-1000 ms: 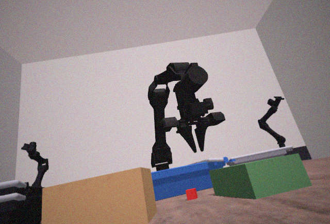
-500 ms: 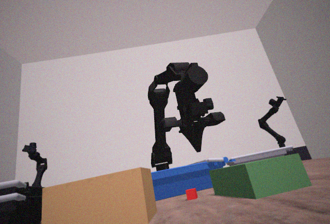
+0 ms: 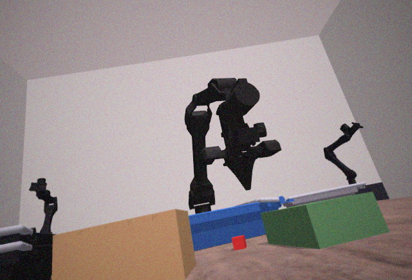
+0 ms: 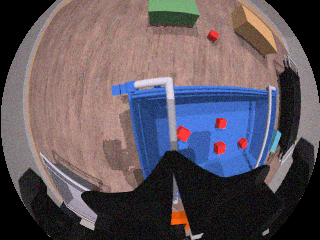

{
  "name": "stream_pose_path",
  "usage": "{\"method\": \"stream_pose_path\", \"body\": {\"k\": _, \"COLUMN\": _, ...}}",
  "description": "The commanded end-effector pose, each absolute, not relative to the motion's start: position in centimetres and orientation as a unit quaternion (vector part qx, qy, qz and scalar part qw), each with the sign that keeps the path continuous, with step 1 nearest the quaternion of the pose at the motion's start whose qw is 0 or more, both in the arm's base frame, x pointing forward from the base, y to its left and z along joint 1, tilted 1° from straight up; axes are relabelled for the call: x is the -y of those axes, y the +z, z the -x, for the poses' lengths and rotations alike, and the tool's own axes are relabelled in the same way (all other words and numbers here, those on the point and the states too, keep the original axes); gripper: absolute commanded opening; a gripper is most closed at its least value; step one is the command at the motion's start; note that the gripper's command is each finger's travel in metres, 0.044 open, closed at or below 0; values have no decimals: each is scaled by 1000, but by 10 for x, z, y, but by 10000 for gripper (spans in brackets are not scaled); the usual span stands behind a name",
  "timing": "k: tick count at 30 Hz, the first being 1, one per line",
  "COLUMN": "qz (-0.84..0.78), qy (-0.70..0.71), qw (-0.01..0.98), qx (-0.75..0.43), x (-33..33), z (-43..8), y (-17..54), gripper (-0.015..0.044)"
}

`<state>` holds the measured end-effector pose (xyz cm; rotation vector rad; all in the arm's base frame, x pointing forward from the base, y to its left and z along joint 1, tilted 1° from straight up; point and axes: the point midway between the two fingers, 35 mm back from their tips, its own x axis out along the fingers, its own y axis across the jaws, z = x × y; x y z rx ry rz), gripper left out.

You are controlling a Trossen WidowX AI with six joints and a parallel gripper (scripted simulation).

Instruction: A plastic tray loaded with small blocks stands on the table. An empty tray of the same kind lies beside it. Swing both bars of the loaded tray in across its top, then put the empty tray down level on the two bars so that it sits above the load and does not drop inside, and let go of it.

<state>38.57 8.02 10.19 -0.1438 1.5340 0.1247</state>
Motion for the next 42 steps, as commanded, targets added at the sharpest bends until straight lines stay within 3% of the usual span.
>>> {"method": "stream_pose_path", "body": {"k": 1, "qz": 65, "qy": 56, "qw": 716, "qx": -693, "x": -80, "z": -386, "y": 102, "gripper": 0}}
{"method": "stream_pose_path", "body": {"k": 32, "qz": 65, "qy": 56, "qw": 716, "qx": -693, "x": -80, "z": -386, "y": 102, "gripper": 0}}
{"method": "stream_pose_path", "body": {"k": 42, "qz": 65, "qy": 56, "qw": 716, "qx": -693, "x": -81, "z": -387, "y": 119, "gripper": 263}}
